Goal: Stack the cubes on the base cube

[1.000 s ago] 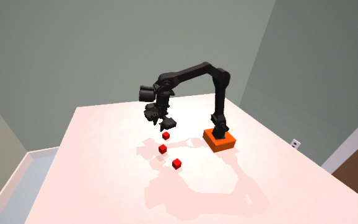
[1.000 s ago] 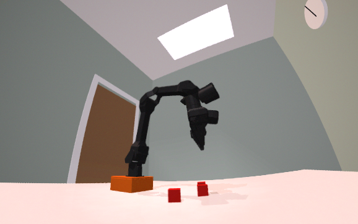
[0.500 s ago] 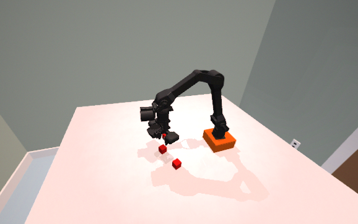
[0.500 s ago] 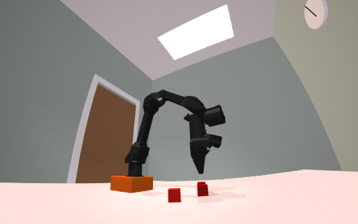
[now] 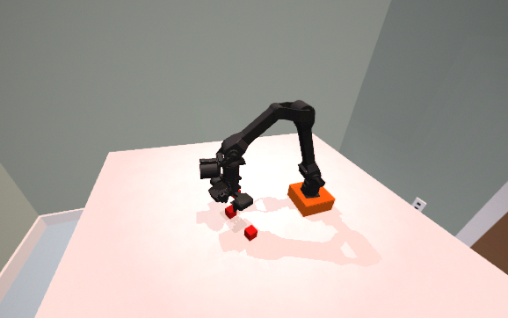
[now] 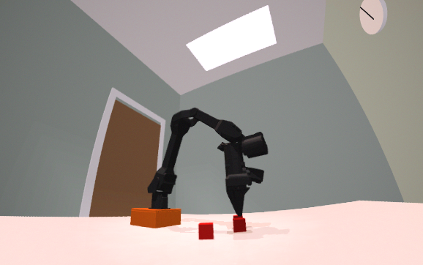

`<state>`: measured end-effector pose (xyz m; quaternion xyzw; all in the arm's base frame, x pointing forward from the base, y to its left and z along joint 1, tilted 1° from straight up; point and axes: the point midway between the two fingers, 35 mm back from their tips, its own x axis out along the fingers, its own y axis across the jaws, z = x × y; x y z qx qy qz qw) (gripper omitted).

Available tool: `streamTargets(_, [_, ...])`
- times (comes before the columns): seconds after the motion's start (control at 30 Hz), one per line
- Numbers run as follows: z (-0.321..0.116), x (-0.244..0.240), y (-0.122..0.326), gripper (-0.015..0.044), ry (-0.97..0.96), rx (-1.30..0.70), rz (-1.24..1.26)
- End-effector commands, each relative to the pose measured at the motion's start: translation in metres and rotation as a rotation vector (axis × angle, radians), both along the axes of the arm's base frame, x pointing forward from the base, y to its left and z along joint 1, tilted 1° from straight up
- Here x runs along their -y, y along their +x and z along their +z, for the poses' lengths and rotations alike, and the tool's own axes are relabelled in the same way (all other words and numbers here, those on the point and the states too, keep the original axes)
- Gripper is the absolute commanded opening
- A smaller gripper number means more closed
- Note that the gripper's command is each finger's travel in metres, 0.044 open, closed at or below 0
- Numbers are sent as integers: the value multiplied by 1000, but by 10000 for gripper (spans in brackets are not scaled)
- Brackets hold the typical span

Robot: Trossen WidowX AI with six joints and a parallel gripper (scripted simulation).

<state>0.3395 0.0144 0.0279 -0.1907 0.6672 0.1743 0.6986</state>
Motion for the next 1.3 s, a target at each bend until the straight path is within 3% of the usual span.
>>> streamTargets(0.0, [-7, 0, -1, 265, 3, -6, -2])
streamTargets(0.43, [-26, 0, -1, 265, 3, -6, -2])
streamTargets(0.63, [-26, 0, -1, 107, 3, -6, -2])
streamTargets(1.27, [19, 0, 3, 105, 3, -6, -2])
